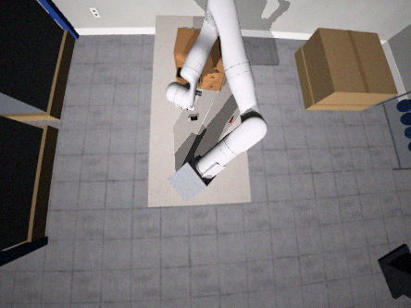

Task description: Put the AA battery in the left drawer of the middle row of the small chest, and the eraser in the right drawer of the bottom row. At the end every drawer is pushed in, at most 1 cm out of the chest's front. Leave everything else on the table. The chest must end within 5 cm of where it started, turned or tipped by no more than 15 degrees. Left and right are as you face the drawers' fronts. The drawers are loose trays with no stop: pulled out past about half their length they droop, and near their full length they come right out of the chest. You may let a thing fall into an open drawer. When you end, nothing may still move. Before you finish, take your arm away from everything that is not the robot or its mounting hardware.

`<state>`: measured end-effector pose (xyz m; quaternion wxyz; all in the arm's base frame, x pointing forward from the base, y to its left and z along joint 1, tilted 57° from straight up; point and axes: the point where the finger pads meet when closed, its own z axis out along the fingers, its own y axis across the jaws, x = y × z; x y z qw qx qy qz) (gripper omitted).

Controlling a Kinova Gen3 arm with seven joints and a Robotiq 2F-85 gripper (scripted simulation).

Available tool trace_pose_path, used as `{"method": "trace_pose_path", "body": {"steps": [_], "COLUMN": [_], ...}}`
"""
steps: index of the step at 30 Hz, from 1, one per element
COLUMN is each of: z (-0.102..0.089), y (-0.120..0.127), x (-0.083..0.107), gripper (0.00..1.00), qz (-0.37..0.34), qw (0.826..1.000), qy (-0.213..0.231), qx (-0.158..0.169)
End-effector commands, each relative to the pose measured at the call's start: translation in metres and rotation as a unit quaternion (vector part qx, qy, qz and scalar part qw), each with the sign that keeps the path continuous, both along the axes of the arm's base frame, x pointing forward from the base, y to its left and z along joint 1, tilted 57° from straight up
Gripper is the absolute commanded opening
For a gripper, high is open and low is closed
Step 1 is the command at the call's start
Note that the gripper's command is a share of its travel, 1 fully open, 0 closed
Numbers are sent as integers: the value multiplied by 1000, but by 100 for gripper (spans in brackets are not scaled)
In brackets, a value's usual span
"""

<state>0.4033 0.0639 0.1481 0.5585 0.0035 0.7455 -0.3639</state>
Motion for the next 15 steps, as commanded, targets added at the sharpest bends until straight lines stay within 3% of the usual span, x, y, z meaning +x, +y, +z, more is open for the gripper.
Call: {"method": "trace_pose_path", "body": {"steps": [1, 15], "z": [-18, -21], "y": [3, 1], "x": [-8, -10], "gripper": [9, 9], "qz": [33, 125], "qw": [999, 979], "qy": [-4, -126], "qx": [-38, -102]}}
